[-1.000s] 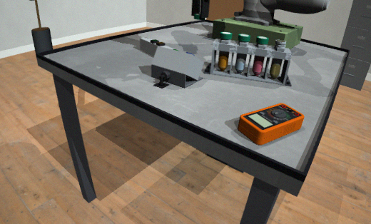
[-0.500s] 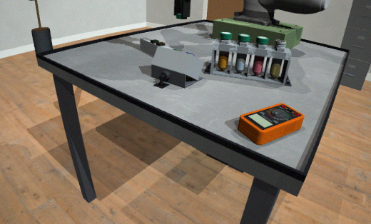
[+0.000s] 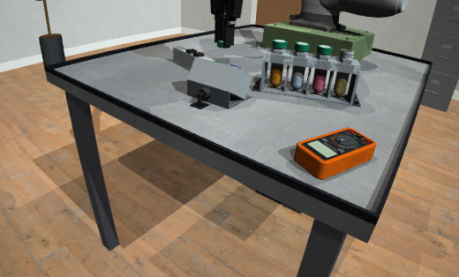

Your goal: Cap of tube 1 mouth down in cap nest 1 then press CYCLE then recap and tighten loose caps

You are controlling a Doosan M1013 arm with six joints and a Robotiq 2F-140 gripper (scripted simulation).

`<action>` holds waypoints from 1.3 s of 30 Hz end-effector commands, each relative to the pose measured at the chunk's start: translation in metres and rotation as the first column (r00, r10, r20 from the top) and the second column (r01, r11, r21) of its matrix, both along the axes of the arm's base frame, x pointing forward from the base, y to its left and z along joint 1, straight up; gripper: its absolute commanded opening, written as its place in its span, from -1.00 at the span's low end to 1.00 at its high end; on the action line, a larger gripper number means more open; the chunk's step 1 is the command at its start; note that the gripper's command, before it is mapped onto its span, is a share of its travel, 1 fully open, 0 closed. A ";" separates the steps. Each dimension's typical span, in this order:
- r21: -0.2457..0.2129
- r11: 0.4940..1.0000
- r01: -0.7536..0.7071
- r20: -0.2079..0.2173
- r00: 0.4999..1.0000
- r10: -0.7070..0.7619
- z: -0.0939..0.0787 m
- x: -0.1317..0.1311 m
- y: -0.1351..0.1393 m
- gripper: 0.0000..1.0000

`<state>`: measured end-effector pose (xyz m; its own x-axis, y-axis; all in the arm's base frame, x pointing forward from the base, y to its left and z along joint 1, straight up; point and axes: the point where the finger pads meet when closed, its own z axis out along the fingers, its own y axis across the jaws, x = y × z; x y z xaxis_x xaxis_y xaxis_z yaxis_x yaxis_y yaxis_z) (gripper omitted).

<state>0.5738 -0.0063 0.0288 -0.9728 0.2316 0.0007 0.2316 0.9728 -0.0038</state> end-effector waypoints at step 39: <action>0.000 1.000 0.000 0.001 1.000 0.000 -0.068 0.001 0.000 -0.41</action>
